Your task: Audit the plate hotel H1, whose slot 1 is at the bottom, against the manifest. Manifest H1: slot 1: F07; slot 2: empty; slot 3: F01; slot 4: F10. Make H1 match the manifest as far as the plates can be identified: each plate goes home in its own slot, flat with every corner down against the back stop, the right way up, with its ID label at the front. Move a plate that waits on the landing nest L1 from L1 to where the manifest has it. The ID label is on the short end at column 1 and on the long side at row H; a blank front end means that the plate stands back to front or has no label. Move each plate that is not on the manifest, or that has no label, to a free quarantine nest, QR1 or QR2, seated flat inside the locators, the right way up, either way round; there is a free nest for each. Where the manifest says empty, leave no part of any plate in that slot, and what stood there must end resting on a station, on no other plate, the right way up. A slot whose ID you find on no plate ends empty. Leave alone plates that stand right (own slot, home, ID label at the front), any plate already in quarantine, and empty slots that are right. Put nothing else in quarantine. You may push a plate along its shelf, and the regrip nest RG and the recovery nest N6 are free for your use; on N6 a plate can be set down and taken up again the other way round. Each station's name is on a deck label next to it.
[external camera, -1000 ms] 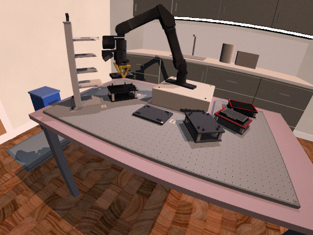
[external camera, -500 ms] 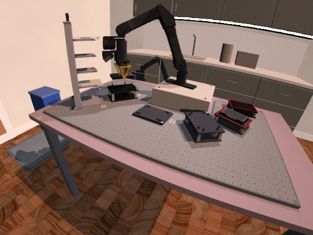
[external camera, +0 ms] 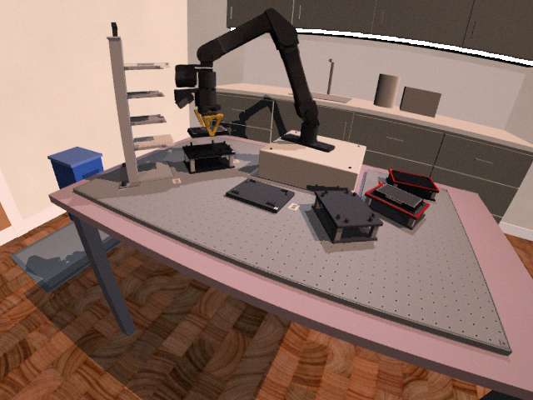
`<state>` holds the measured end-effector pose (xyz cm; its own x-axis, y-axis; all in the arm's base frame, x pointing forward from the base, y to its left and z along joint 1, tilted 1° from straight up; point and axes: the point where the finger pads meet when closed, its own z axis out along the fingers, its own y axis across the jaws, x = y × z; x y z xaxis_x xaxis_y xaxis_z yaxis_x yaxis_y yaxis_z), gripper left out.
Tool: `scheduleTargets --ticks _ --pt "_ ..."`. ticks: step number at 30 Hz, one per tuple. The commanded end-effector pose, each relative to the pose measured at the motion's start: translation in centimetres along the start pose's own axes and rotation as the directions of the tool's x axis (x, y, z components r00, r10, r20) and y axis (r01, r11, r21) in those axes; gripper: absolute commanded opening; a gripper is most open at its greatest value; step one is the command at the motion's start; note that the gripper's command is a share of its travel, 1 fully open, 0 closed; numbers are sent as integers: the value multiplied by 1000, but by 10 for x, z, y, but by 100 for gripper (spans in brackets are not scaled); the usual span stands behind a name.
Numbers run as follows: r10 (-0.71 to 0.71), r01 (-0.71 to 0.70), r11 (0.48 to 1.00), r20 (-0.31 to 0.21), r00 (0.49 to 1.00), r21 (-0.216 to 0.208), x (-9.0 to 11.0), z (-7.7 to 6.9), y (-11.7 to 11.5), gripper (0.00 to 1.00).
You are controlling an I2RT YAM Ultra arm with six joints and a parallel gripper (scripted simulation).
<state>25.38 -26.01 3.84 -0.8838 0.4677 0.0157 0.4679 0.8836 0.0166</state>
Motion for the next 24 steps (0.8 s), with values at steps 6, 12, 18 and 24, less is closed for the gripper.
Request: scheduleTargets --ticks 6,12,18,24 --pt "-1 1 1000 24 1000 7 -5 1 -1 86" --pt "-1 1 1000 24 1000 7 -5 4 -1 86" --pt "-1 1 1000 24 1000 7 -5 8 -1 86" --pt "-1 1 1000 24 1000 7 -6 12 -1 86"
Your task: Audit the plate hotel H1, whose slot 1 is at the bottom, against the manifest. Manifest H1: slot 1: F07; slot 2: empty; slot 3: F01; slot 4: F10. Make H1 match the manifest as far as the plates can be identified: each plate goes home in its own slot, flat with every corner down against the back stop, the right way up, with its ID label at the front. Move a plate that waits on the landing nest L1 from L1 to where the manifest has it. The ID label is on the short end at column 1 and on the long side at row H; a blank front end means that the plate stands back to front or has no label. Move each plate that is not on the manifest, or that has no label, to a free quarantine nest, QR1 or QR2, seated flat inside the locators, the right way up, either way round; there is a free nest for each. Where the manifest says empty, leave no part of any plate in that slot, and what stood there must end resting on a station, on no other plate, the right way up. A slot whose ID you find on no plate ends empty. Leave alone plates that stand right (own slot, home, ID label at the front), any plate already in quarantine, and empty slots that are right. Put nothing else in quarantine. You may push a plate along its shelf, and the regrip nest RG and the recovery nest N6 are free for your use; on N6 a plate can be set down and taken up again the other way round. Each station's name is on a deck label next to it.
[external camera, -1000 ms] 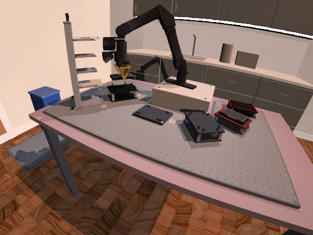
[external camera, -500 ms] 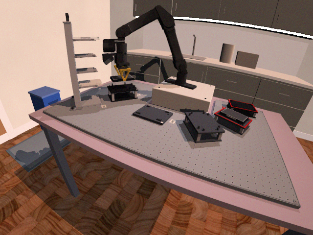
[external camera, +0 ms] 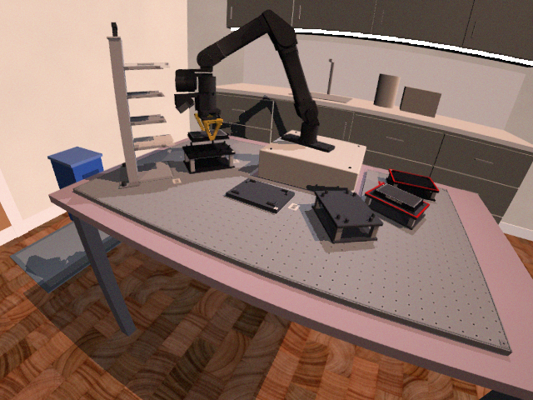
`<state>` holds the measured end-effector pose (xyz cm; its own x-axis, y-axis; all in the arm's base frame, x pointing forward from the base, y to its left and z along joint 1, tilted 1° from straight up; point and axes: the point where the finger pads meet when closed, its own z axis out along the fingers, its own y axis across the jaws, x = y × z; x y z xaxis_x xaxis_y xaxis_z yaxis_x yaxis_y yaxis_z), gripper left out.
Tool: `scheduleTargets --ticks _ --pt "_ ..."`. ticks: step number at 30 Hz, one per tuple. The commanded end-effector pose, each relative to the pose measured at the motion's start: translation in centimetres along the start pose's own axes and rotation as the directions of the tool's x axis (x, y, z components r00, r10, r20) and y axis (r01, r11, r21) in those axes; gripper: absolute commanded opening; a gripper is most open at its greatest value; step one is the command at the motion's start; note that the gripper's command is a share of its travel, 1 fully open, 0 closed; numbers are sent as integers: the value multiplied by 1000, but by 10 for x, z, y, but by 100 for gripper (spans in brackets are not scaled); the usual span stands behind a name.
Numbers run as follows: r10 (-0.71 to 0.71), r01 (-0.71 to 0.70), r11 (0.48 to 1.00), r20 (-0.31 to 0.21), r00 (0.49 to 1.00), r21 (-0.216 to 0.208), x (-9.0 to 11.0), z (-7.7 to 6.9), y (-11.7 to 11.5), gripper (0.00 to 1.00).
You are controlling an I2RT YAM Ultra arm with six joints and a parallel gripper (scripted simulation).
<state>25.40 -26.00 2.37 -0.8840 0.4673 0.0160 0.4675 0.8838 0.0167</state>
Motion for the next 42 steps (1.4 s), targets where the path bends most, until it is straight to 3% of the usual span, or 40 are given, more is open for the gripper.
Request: scheduleTargets --ticks 1,42 --pt "-1 1 1000 24 1000 7 -5 -3 -1 86" --pt "-1 1 1000 24 1000 7 -6 21 -1 86"
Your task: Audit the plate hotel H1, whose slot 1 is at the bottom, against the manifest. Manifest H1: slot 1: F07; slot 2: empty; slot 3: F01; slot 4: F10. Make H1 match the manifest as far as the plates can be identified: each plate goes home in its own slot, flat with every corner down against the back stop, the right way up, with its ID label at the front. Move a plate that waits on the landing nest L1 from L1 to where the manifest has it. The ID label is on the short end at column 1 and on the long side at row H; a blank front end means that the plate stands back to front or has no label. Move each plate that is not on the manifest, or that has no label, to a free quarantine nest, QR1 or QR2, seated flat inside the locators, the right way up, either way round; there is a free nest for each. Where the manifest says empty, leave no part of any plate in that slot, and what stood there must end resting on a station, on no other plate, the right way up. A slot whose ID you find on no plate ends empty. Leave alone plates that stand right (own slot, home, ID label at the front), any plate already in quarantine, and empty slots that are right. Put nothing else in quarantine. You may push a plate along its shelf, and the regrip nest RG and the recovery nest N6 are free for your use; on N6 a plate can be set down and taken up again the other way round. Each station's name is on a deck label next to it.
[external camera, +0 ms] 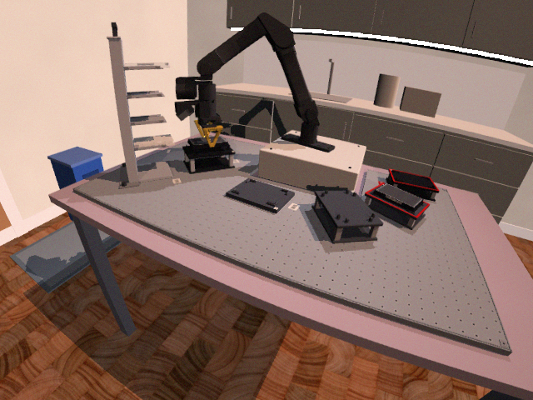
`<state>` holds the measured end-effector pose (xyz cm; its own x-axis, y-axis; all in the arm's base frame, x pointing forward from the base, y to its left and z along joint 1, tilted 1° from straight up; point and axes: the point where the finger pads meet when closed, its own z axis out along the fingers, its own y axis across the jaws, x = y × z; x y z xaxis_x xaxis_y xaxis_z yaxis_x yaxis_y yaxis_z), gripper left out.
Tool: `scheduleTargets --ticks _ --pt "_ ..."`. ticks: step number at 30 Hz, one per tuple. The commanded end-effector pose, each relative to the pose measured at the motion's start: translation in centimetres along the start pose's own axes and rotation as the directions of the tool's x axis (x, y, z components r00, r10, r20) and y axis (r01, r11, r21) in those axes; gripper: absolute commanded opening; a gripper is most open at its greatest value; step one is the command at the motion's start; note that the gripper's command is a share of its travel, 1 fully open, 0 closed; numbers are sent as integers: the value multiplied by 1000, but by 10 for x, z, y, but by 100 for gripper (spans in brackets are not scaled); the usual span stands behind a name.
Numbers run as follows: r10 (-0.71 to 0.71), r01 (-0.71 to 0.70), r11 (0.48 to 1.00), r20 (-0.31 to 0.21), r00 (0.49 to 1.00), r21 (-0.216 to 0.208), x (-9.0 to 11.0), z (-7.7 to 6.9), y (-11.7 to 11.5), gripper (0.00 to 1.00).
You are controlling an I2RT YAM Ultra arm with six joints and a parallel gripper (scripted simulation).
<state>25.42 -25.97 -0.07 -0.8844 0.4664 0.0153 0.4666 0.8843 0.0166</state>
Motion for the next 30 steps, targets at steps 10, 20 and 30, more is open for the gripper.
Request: scheduleTargets --ticks 10,20,30 --pt "0 0 1000 23 1000 7 -5 3 -1 86" --pt "0 0 1000 23 1000 7 -5 9 -1 86" --pt "0 0 1000 23 1000 7 -6 14 -2 86"
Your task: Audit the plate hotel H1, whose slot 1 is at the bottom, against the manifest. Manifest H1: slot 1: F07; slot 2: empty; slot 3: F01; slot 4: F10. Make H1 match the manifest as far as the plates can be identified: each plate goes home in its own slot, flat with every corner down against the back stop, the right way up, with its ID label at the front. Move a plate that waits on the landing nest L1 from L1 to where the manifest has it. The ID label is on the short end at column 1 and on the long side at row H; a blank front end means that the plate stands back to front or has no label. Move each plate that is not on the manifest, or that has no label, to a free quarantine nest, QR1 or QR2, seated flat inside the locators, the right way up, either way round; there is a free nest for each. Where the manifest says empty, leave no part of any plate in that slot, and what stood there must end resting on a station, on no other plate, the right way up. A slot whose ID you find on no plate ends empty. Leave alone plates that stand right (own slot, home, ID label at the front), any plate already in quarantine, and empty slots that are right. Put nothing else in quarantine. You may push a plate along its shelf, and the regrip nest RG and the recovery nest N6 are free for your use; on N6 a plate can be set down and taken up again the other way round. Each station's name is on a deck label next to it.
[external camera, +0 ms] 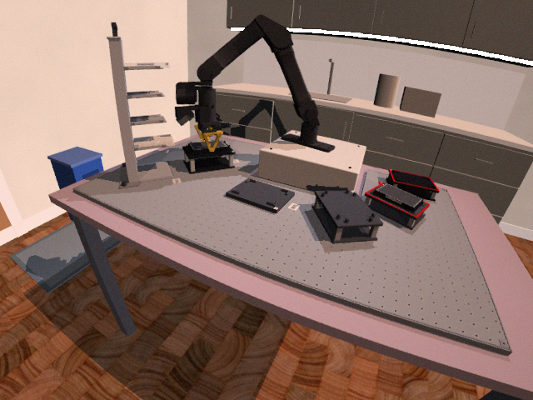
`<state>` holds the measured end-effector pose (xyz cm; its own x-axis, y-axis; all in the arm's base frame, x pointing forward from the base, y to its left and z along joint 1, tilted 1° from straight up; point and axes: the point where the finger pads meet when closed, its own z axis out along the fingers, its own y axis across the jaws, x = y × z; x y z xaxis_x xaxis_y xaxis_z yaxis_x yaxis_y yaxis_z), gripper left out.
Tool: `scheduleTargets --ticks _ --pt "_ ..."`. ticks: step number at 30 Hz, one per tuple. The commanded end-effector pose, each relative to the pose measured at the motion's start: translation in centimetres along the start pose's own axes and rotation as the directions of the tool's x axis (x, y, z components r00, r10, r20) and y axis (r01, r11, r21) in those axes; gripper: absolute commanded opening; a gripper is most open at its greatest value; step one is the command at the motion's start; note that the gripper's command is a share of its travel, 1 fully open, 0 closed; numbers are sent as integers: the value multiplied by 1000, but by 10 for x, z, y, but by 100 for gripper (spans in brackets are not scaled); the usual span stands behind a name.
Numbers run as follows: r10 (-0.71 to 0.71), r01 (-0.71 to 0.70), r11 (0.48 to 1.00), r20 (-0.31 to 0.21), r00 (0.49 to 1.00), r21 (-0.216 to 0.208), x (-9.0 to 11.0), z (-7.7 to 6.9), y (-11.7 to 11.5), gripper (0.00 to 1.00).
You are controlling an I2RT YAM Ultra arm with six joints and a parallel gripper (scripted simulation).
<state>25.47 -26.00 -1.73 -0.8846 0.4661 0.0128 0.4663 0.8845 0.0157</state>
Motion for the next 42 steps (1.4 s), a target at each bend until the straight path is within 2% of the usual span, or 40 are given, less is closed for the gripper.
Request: scheduleTargets --ticks 1,2,3,17,31,33,39,42 --pt "1 -1 1000 21 1000 6 -5 -2 -1 86" --pt "1 -1 1000 21 1000 6 -5 -2 -1 86" --pt "1 -1 1000 21 1000 6 -5 -2 -1 100" --pt "1 -1 1000 21 1000 6 -5 -2 -1 100" --pt "1 -1 1000 21 1000 6 -4 -49 -1 100" --pt "1 -1 1000 21 1000 6 -4 -49 -1 100" --pt "1 -1 1000 21 1000 6 -4 -69 -1 100" --pt "1 -1 1000 21 1000 6 -3 -71 -1 100"
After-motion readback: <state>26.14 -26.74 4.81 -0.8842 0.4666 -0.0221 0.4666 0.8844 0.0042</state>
